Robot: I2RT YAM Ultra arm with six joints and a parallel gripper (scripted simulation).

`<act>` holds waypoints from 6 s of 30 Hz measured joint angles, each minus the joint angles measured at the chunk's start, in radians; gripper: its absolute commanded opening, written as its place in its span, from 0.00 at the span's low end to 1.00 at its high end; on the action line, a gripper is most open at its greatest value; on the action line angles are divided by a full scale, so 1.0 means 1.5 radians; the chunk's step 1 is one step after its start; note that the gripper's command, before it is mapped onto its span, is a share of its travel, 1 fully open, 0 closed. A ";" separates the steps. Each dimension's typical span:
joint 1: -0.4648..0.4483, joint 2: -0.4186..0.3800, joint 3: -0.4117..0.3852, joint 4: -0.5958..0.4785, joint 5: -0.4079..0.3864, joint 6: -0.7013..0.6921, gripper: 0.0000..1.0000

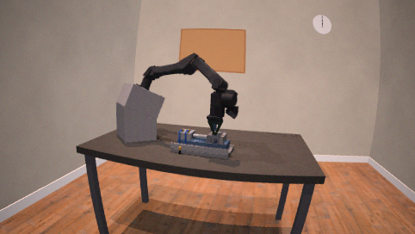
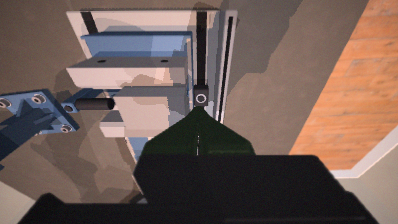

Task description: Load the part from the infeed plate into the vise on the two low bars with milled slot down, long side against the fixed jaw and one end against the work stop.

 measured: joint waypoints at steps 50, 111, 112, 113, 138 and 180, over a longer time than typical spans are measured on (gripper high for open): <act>0.006 -0.004 -0.017 0.010 0.001 0.006 0.00; 0.022 -0.039 -0.068 0.039 0.006 0.024 0.00; 0.022 -0.039 -0.068 0.039 0.006 0.025 0.00; 0.023 -0.039 -0.068 0.039 0.007 0.025 0.00; 0.030 -0.053 -0.091 0.050 0.008 0.032 0.00; 0.033 -0.058 -0.099 0.055 0.009 0.036 0.00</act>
